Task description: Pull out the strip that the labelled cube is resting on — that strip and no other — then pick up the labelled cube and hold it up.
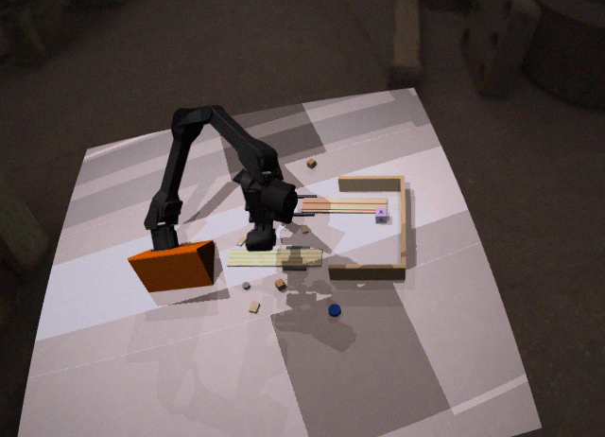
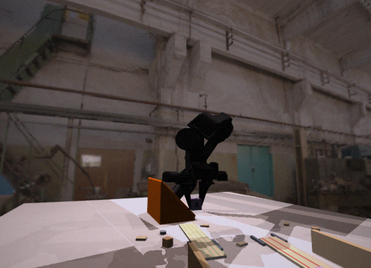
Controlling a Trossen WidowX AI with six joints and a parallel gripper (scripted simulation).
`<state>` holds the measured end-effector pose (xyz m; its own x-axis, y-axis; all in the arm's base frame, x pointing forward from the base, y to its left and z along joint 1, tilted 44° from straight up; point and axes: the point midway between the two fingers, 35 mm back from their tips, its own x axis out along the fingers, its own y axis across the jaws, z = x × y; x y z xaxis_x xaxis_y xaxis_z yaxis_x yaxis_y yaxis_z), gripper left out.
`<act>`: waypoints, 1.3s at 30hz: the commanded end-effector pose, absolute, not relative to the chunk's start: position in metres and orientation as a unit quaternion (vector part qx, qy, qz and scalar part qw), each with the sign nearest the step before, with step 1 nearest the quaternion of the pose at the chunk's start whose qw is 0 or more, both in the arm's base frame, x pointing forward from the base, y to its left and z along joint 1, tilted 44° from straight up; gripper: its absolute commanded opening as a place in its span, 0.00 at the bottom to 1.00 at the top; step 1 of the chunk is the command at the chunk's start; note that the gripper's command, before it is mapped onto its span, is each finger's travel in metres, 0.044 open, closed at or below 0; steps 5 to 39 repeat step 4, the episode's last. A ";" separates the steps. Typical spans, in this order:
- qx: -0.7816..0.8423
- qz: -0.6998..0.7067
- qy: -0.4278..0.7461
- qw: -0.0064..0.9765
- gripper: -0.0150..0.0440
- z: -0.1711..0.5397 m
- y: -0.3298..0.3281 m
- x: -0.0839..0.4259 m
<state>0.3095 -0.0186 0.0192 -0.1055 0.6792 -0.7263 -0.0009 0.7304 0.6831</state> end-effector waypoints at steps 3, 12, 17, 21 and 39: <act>0.242 0.274 0.692 0.623 0.25 0.019 -0.019 0.309; 0.242 0.274 0.692 0.623 0.25 0.019 -0.019 0.309; 0.242 0.274 0.692 0.623 0.25 0.019 -0.019 0.309; 0.242 0.274 0.692 0.623 0.25 0.019 -0.019 0.309; 0.242 0.274 0.692 0.623 0.25 0.019 -0.019 0.309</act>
